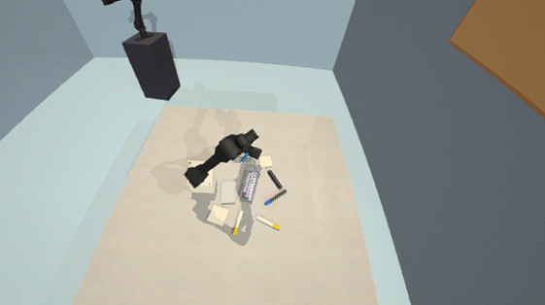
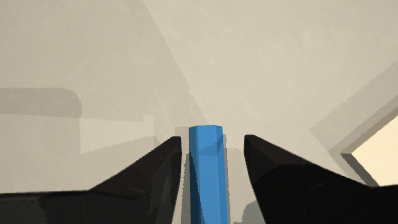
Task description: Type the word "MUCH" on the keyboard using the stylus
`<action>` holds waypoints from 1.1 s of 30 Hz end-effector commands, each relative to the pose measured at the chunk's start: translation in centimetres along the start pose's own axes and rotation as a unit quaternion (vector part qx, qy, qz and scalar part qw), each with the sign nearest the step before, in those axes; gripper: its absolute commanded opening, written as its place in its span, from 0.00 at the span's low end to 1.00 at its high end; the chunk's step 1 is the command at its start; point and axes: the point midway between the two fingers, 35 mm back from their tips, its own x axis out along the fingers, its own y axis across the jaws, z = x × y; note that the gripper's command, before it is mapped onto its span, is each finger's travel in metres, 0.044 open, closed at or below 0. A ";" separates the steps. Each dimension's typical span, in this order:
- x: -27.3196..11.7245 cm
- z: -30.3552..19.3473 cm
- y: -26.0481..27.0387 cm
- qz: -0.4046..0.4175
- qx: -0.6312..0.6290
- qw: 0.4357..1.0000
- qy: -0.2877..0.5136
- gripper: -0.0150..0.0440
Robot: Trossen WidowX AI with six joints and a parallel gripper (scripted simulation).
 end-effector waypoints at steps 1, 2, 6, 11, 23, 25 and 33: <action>0.3 -0.3 0.3 0.004 -0.003 1.000 0.002 0.51; 0.4 -0.3 0.3 0.004 -0.003 1.000 0.002 0.51; 0.5 -0.4 0.3 0.004 -0.003 1.000 0.002 0.51; 0.7 -0.5 0.3 0.004 -0.003 1.000 0.002 0.51; 0.8 -0.5 0.3 0.004 -0.003 1.000 0.002 0.51; 0.8 -0.5 0.3 0.004 -0.003 1.000 0.002 0.51; 0.8 -0.5 0.3 0.004 -0.003 1.000 0.002 0.51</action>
